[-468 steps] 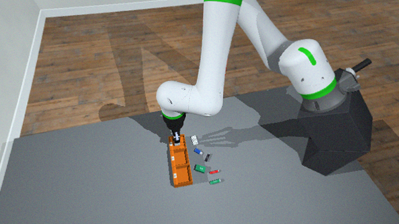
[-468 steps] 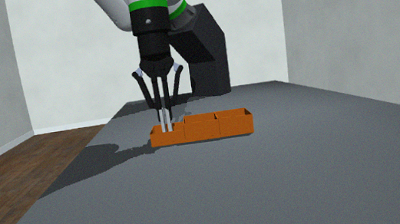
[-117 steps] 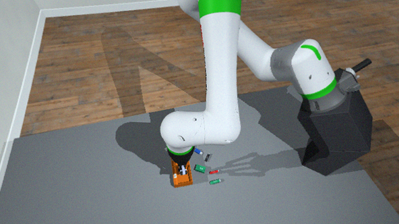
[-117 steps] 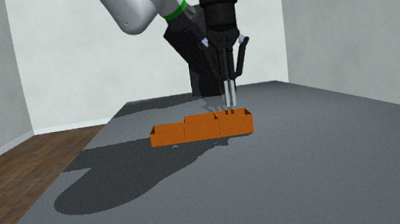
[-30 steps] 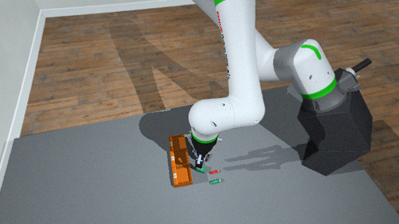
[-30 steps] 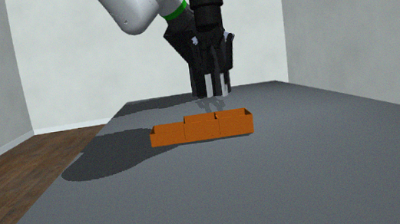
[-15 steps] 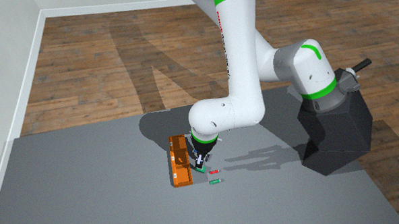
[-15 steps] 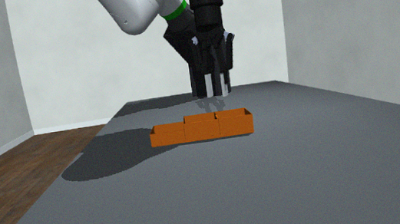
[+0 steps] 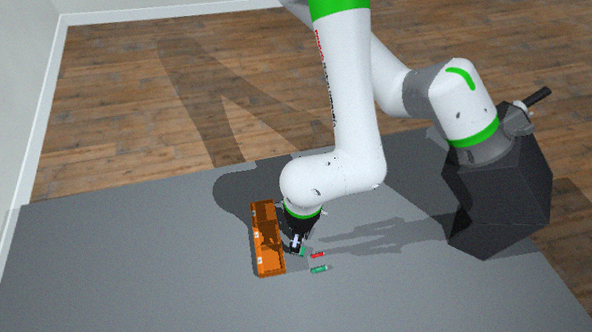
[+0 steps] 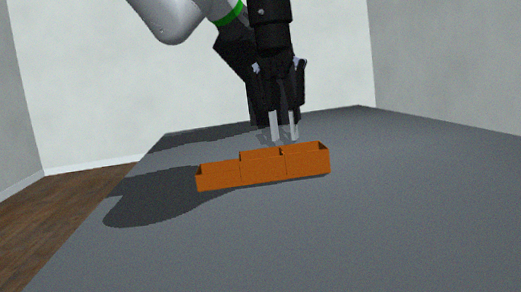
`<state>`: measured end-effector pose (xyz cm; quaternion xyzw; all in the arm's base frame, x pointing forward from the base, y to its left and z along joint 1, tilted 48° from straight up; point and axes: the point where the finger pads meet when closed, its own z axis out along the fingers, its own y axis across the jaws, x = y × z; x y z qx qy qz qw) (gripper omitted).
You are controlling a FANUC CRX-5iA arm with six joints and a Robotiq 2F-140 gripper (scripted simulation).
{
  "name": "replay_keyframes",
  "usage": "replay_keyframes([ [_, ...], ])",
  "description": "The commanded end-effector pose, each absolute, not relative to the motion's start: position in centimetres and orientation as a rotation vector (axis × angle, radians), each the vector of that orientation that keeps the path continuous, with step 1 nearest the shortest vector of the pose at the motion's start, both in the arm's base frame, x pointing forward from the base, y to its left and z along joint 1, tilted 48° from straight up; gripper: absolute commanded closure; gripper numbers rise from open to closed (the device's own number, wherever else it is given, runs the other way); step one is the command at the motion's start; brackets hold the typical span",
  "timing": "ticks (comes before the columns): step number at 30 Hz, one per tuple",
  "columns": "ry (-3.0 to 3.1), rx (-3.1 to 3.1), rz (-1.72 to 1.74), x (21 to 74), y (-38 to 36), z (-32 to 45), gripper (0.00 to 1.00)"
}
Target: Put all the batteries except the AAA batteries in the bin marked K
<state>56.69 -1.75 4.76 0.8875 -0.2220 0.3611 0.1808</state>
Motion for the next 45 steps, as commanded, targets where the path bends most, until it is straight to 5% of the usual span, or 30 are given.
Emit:
replay_keyframes([
  [1, -0.626, 2.506, 1.026, 57.9, -2.6, 3.5, 0.75],
  [34, -0.626, 2.506, 1.026, 59.3, -3.9, 1.8, 0.75],
  [35, -0.626, 2.506, 1.026, 59.3, -3.9, 1.8, 0.87],
  [45, -0.626, 2.506, 1.026, 59.3, -3.9, 1.8, 0.87],
])
